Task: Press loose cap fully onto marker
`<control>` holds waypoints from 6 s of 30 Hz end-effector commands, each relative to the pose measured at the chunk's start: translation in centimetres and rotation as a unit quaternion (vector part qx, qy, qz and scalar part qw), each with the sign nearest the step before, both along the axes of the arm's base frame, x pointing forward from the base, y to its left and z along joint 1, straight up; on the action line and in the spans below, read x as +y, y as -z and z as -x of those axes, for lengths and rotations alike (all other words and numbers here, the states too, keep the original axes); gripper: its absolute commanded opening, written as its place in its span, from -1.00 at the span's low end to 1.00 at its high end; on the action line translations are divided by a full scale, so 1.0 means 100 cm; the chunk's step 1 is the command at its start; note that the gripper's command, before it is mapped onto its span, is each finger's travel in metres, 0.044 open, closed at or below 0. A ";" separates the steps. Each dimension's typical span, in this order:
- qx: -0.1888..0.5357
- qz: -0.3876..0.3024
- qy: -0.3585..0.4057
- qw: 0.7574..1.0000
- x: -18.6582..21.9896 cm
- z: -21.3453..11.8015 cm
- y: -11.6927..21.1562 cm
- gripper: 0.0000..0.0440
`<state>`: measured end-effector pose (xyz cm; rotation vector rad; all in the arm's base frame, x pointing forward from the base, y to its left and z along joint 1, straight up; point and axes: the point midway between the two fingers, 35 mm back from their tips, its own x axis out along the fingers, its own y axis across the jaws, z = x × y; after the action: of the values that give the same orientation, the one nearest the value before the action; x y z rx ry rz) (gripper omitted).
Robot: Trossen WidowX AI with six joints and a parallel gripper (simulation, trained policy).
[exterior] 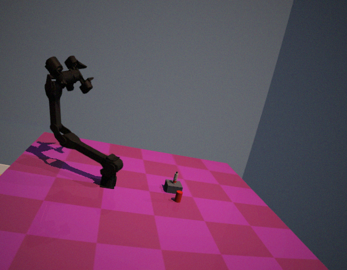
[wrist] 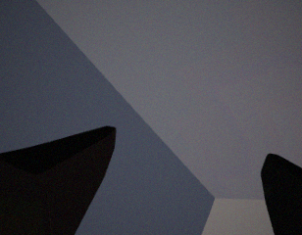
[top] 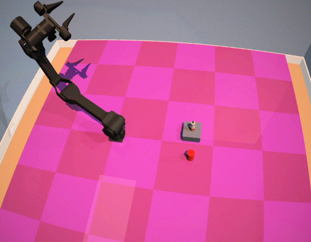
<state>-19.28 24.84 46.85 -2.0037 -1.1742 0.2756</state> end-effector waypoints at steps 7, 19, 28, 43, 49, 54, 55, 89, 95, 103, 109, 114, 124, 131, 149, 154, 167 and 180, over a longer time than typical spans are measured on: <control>0.046 -0.009 0.008 0.999 -0.013 -0.033 -0.006 0.45; 0.089 -0.016 0.016 0.996 -0.026 -0.064 -0.008 0.45; 0.121 -0.022 0.021 0.992 -0.037 -0.088 -0.009 0.45; 0.173 -0.031 0.029 0.984 -0.056 -0.128 -0.009 0.45; 0.193 -0.035 0.031 0.980 -0.063 -0.143 -0.008 0.45; 0.210 -0.037 0.034 0.976 -0.069 -0.156 -0.007 0.45; 0.214 -0.037 0.034 0.976 -0.071 -0.159 -0.007 0.45; 0.324 -0.042 0.049 0.944 -0.115 -0.247 0.010 0.46; 0.342 -0.041 0.051 0.937 -0.123 -0.262 0.015 0.46; 0.356 -0.034 0.055 0.932 -0.133 -0.282 0.020 0.44; 0.368 -0.030 0.057 0.928 -0.141 -0.296 0.026 0.42; 0.374 -0.024 0.060 0.925 -0.147 -0.309 0.030 0.43; 0.387 -0.010 0.066 0.920 -0.161 -0.334 0.040 0.46; 0.397 0.000 0.070 0.915 -0.170 -0.350 0.048 0.46; 0.427 0.028 0.079 0.901 -0.193 -0.388 0.074 0.45; 0.435 0.037 0.081 0.896 -0.199 -0.398 0.082 0.45; 0.457 0.063 0.086 0.883 -0.216 -0.421 0.104 0.45; 0.479 0.092 0.091 0.868 -0.232 -0.442 0.128 0.45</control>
<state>24.17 2.22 34.93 -1.7220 -0.3362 1.1303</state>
